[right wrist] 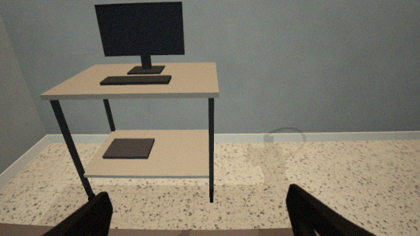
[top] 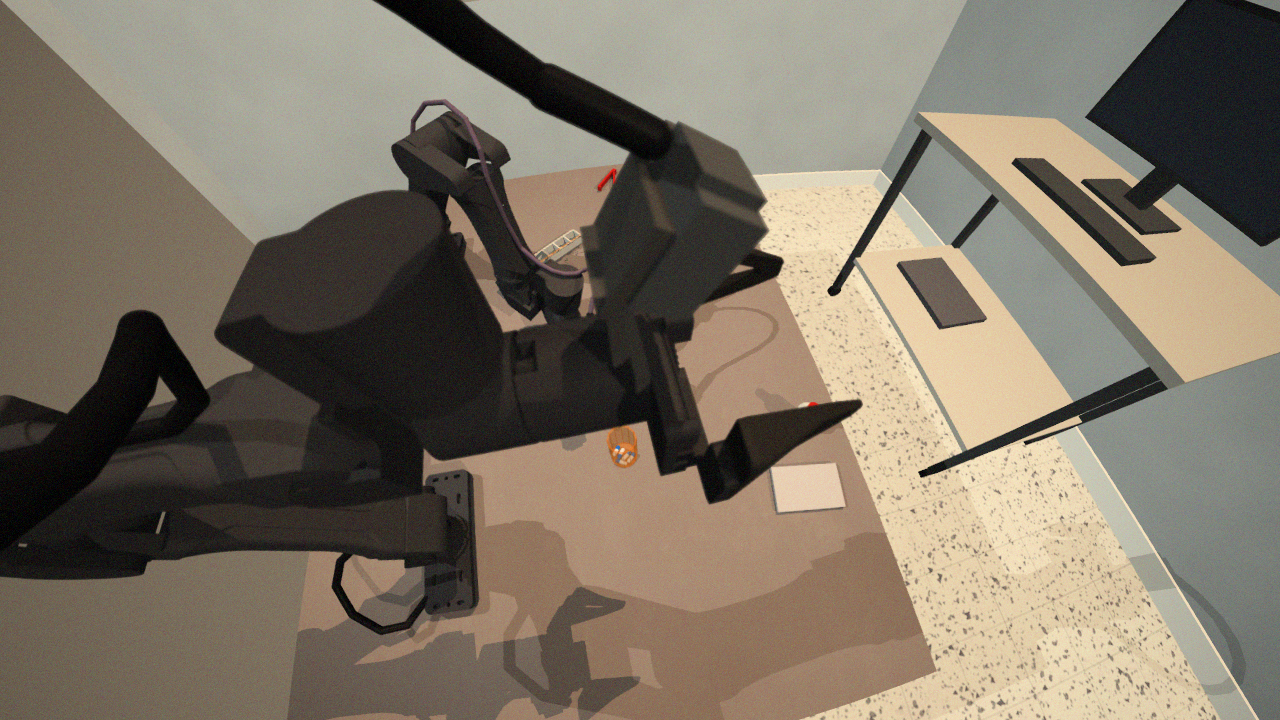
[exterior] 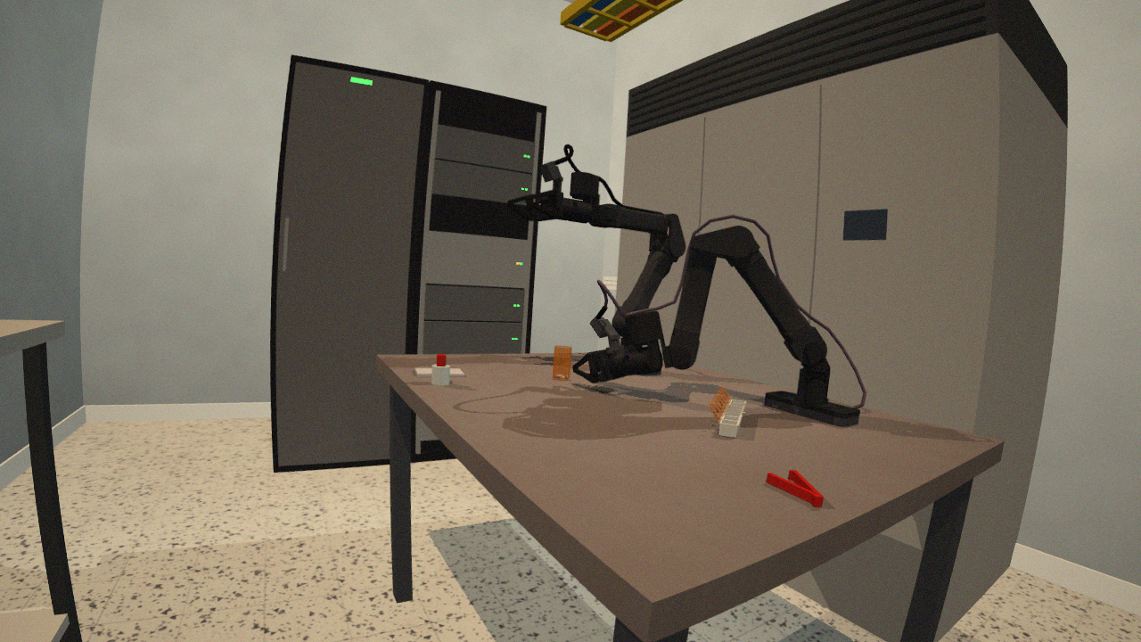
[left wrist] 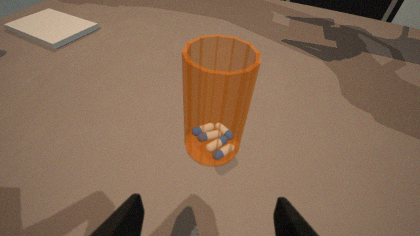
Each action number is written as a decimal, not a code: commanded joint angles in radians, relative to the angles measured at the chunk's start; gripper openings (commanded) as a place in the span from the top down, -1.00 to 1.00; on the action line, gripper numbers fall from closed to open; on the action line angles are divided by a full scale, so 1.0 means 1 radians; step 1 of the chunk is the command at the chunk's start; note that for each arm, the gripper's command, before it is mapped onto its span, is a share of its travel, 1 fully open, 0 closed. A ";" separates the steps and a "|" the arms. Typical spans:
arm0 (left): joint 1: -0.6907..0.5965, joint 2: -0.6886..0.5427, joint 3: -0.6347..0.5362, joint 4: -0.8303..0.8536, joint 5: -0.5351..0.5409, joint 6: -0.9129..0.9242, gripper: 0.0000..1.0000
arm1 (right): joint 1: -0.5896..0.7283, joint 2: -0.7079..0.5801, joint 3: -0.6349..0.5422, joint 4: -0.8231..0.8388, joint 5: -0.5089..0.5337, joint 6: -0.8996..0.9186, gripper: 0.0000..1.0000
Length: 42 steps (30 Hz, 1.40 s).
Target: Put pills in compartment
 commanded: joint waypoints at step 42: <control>-0.013 0.102 0.239 -0.081 0.115 0.053 -0.30 | -0.003 -0.007 0.006 -0.004 -0.002 0.001 -1.00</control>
